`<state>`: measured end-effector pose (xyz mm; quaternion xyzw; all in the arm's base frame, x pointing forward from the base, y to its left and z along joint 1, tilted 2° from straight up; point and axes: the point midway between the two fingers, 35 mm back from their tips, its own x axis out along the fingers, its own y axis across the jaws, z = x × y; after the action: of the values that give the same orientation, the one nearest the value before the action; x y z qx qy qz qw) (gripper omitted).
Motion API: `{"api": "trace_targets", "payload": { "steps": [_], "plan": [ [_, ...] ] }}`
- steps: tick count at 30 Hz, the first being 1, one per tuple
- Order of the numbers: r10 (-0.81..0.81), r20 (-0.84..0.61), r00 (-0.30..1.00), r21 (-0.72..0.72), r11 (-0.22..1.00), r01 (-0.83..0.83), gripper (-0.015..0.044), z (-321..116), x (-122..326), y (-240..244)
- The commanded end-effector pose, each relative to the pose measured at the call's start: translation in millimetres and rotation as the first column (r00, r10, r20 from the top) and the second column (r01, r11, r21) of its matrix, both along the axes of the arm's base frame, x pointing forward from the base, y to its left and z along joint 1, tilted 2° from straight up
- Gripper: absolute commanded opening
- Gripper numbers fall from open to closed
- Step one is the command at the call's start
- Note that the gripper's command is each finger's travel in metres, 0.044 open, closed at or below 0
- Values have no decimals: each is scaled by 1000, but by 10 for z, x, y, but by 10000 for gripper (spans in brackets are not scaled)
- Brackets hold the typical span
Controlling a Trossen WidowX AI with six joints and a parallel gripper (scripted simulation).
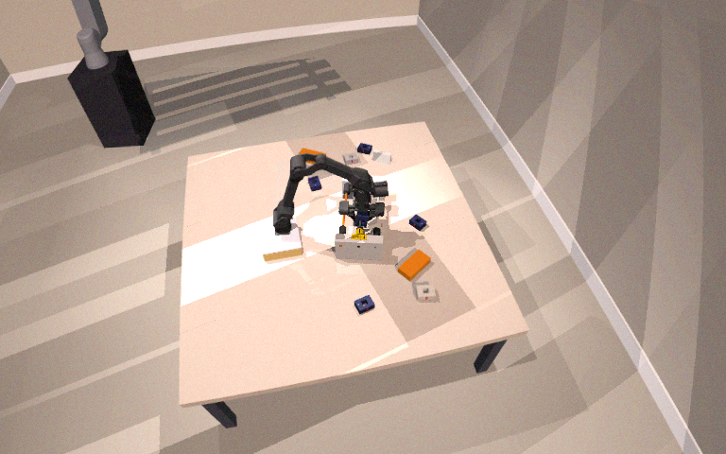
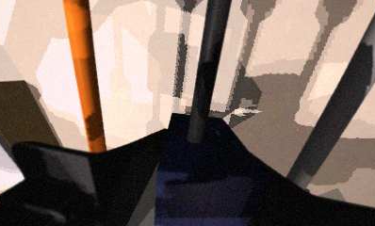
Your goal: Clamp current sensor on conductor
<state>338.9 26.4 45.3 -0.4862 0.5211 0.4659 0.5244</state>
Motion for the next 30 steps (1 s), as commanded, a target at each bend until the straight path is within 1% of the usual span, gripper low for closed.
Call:
{"api": "trace_targets", "payload": {
  "steps": [1,7,14,15,24,30],
  "plan": [
    [0,-2,1000,-1,1000,0,235,-2,-6,-1],
    [0,-2,1000,-1,1000,0,195,-2,-6,-1],
    [0,-2,1000,0,1000,0,11,9,-6,1],
    [0,-2,1000,0,1000,0,0,9,-6,1],
    [1,4,1000,-1,1000,-1,0,9,-9,1],
    [4,108,994,-11,1000,-3,0,7,-51,46]
  ]
}}
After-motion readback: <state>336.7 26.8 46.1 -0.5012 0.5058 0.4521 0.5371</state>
